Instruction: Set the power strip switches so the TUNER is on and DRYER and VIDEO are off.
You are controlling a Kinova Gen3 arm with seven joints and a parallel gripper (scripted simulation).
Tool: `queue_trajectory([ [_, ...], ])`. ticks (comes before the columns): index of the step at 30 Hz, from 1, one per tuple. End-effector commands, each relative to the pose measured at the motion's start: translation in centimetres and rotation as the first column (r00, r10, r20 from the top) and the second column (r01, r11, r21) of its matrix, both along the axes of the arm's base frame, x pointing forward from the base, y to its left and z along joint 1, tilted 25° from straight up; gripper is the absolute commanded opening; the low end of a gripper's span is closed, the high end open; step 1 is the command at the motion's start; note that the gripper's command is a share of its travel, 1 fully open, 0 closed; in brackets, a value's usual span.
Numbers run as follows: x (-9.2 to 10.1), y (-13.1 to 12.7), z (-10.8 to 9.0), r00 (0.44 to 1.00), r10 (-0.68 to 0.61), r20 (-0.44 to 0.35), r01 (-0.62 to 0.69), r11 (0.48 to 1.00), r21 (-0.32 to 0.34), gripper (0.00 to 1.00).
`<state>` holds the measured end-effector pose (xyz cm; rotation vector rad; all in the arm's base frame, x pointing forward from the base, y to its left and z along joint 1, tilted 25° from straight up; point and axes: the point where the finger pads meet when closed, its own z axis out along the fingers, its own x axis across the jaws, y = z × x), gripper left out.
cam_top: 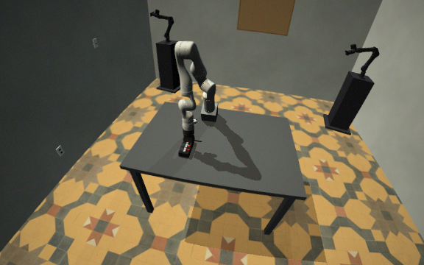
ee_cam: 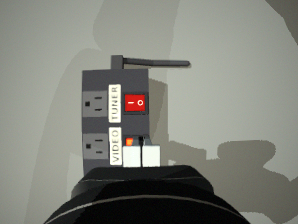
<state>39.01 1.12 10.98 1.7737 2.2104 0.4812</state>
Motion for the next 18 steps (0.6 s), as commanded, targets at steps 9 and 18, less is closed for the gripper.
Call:
queue_trajectory([
  [9, 0.09, 0.02, -0.11, 1.000, 0.000, 0.001, 0.000, 1.000, 0.000, 0.00],
  [18, 0.24, 0.05, -0.45, 1.000, 0.000, 0.001, 0.000, 1.000, 0.000, 0.00],
])
